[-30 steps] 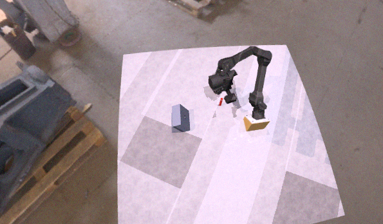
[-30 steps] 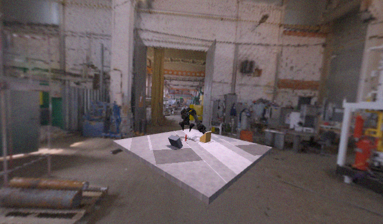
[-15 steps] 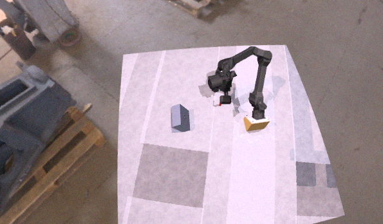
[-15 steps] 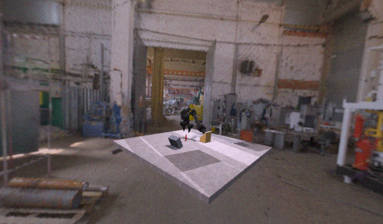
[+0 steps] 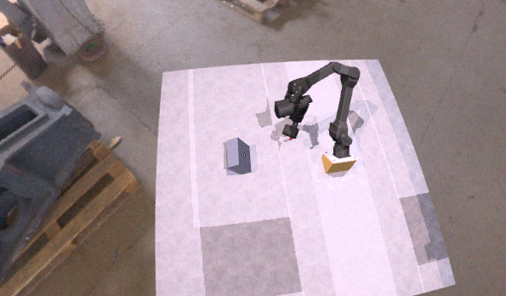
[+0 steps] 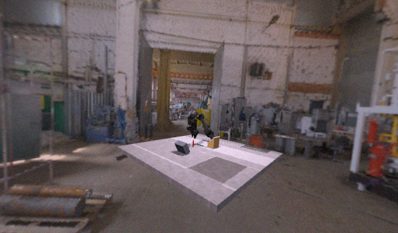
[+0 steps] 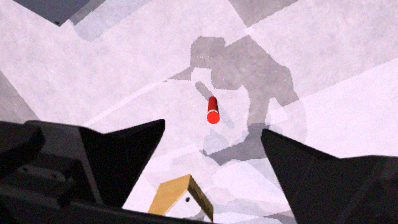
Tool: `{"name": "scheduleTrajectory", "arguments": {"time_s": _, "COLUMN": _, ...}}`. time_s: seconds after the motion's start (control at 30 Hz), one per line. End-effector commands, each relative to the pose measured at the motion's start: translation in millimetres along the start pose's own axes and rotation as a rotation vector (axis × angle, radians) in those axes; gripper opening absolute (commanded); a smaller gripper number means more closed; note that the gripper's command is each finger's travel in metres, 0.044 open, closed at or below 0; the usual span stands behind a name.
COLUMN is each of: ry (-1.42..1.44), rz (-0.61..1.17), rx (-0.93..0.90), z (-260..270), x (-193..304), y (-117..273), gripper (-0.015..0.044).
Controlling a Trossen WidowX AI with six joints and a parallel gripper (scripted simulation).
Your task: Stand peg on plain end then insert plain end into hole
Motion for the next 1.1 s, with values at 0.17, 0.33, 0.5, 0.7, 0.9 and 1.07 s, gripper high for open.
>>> {"name": "scheduleTrajectory", "arguments": {"time_s": 0.17, "ry": -0.221, "rz": -0.004, "rx": 0.004, "z": -0.6, "x": 0.5, "y": -4.7, "gripper": 0.044}}
{"name": "scheduleTrajectory", "arguments": {"time_s": 0.33, "ry": -0.24, "rz": -0.004, "rx": 0.004, "z": -0.6, "x": 0.5, "y": -5.3, "gripper": 0.044}}
{"name": "scheduleTrajectory", "arguments": {"time_s": 0.5, "ry": -0.24, "rz": -0.003, "rx": 0.002, "z": -0.1, "x": 0.1, "y": -10.6, "gripper": 0.044}}
{"name": "scheduleTrajectory", "arguments": {"time_s": 0.7, "ry": -0.24, "rz": -0.002, "rx": 0.0, "z": 0.6, "x": -0.6, "y": -20.4, "gripper": 0.044}}
{"name": "scheduleTrajectory", "arguments": {"time_s": 0.9, "ry": -0.24, "rz": -0.002, "rx": -0.001, "z": 0.9, "x": -0.9, "y": -30.3, "gripper": 0.044}}
{"name": "scheduleTrajectory", "arguments": {"time_s": 1.07, "ry": -0.24, "rz": -0.002, "rx": -0.001, "z": 0.9, "x": -1.0, "y": -38.4, "gripper": 0.044}}
Point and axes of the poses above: the point midway between the two fingers, 35 mm back from their tips, its own y axis back along the fingers, its own z axis across the jaws, x = y × z, the point moved 7 cm from there along y, back along the fingers, and after that the axes turned 1 degree about y, right-handed, at the moved point
